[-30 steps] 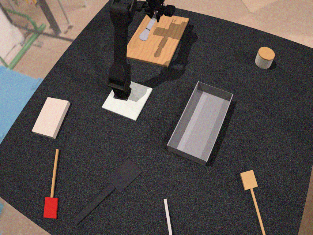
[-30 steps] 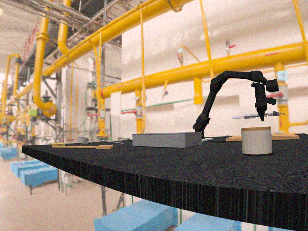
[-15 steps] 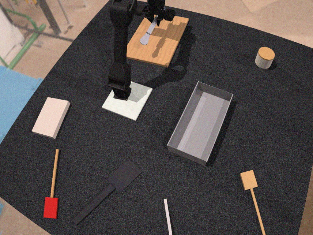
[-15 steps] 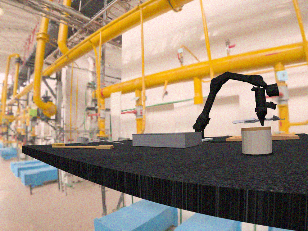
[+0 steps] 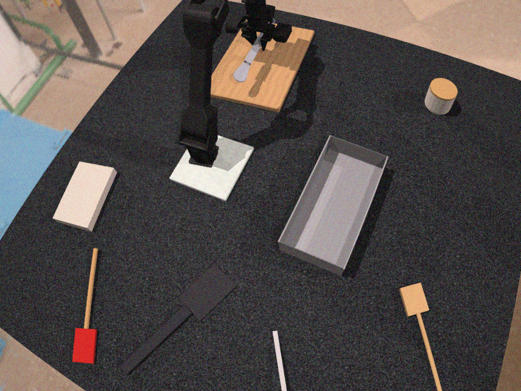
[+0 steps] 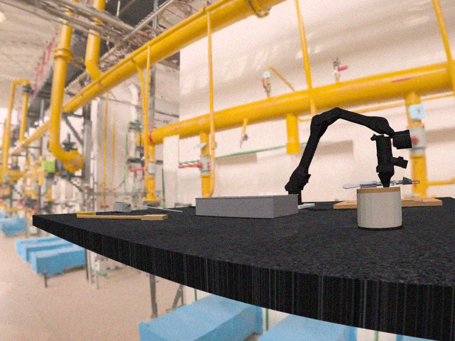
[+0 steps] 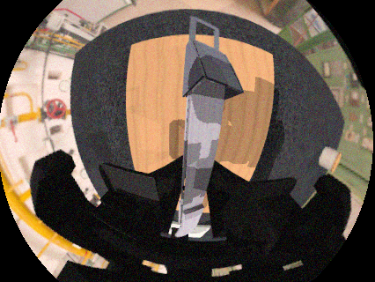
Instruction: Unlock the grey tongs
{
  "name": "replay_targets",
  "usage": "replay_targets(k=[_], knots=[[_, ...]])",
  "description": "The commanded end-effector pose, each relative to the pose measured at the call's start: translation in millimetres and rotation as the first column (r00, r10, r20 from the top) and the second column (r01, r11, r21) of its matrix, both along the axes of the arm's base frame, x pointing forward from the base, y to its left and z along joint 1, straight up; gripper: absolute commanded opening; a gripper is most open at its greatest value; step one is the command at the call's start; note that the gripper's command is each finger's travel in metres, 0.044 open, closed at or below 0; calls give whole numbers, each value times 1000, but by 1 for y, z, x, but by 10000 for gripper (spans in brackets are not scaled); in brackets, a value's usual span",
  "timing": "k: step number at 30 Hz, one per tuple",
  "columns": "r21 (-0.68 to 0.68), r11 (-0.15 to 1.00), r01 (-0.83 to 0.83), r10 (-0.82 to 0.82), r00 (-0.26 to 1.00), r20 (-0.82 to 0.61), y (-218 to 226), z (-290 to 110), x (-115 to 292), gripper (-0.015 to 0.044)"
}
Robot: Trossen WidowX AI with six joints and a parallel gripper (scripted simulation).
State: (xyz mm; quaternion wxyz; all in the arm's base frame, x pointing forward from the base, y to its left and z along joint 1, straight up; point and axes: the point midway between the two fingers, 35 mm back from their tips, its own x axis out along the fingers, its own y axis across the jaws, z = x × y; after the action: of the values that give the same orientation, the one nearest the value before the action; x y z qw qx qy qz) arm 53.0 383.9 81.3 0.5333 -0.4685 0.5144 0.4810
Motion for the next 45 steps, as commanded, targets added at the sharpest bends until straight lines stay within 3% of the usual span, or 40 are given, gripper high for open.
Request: replay_targets(k=[1, 3, 25, 32, 42, 45], knots=[[-2, 1000, -4, 4, 1000, 3, -2, -3, 0, -150], [-2, 1000, -4, 4, 1000, 3, -2, -3, 0, -150], [-2, 1000, 0, 0, 1000, 0, -1, -2, 0, 427], [4, 1000, -1, 1, 1000, -1, 7, 13, -19, 440], [28, 1000, -5, 5, 1000, -15, 10, 104, -141, 440], [30, 1000, -5, 6, 1000, -17, 8, 110, -150, 440]])
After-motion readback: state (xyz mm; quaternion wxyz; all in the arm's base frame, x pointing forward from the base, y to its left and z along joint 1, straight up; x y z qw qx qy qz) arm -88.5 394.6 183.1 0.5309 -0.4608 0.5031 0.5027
